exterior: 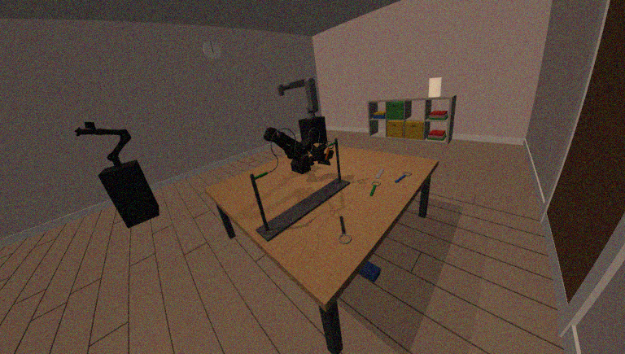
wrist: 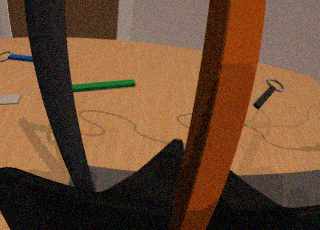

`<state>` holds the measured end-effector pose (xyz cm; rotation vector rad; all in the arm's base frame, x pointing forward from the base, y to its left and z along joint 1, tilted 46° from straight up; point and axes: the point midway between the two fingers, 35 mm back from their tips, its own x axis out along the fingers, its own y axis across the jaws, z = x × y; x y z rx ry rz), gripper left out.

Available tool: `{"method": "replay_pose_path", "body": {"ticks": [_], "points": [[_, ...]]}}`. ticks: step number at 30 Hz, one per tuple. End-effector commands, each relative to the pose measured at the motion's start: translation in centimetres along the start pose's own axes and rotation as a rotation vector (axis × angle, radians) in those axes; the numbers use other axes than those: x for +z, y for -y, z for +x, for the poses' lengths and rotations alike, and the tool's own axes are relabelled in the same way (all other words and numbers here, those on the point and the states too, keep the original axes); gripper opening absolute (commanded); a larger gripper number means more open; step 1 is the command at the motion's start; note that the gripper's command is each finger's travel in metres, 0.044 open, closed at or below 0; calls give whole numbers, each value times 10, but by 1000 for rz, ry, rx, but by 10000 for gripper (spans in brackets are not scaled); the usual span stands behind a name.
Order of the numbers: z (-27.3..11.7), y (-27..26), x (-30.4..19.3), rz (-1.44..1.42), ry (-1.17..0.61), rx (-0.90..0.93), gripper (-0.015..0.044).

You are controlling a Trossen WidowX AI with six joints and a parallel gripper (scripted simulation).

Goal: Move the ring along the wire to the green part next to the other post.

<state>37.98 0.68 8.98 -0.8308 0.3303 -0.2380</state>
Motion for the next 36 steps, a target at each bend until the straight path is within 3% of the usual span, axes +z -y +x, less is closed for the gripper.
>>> {"method": "replay_pose_path", "body": {"ticks": [1,33,36], "points": [[0,-3,-6,-1,-10,2,-150],[5,-4,-18,-1,-10,2,-150],[6,-3,-17,6,-10,-4,-71]]}}
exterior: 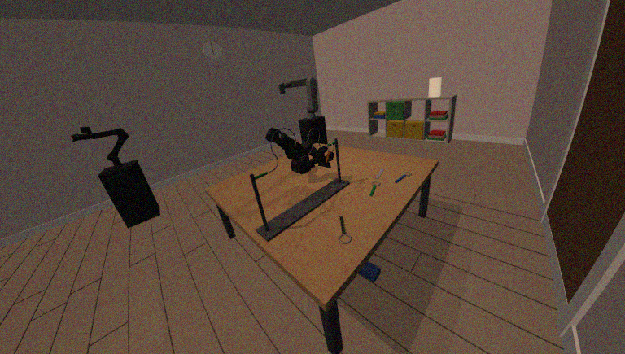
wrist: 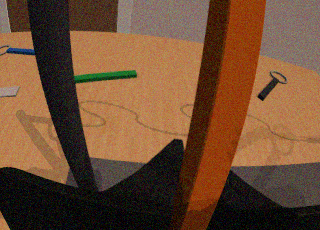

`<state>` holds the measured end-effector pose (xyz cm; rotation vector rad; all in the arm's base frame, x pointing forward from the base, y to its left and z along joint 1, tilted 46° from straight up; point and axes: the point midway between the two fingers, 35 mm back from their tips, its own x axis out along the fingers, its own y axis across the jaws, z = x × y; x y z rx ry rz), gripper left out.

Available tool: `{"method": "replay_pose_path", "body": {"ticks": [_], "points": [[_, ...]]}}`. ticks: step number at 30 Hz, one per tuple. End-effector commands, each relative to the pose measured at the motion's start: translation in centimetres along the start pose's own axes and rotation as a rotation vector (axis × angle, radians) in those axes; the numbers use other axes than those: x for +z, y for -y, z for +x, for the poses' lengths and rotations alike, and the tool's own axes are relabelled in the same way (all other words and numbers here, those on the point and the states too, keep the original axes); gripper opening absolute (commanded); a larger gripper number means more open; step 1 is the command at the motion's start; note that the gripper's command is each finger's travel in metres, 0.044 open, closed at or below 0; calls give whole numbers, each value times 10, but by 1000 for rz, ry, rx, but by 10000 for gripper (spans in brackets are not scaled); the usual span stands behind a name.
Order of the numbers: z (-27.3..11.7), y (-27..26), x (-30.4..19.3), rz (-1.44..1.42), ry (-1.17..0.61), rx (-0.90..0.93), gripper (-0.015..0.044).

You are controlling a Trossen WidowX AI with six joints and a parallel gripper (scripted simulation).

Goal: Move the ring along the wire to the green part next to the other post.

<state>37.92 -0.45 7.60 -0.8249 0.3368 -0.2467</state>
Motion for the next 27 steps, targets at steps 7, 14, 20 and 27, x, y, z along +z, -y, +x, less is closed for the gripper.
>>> {"method": "replay_pose_path", "body": {"ticks": [7,14,20,27], "points": [[0,0,0,0,0,0,113],[-17,-1,1,-2,-1,3,160],[-41,-2,0,-5,-2,7,160],[-51,-2,-2,-7,-3,8,160]]}}
